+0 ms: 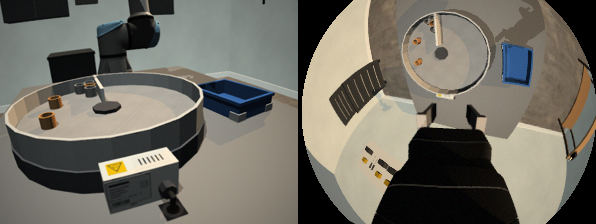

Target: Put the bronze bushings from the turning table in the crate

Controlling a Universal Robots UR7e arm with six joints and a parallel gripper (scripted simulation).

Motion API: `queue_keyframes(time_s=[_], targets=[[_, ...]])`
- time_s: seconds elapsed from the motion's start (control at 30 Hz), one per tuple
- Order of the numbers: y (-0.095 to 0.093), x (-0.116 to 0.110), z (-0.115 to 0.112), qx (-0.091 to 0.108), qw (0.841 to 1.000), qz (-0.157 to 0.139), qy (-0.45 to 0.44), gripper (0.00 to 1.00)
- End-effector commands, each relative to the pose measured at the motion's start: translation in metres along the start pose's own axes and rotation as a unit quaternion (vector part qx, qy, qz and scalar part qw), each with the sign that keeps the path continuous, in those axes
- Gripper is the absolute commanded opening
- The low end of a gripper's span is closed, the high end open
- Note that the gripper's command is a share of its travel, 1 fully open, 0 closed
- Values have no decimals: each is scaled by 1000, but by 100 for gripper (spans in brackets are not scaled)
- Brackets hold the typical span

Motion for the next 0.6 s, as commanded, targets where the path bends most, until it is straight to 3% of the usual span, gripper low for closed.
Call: queue_keyframes(time_s=[0.0,0.3,0.33,0.47,0.57], targets=[[10,-4,0,-24,997,75,-2,100],[10,-4,0,-24,997,75,-2,100],[10,-2,0,-21,998,59,-2,100],[19,-4,1,-47,989,140,-4,100],[19,-4,1,-47,989,140,-4,100]])
Point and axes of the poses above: the point where the finger pads meet when closed, its own y axis back along the fingers, its own z axis across the jaws, x = y × z, the point moved 4 cm from there along y, back along the fingers, and after that the axes turned 13 degrees about -y, right-handed, at the moved point
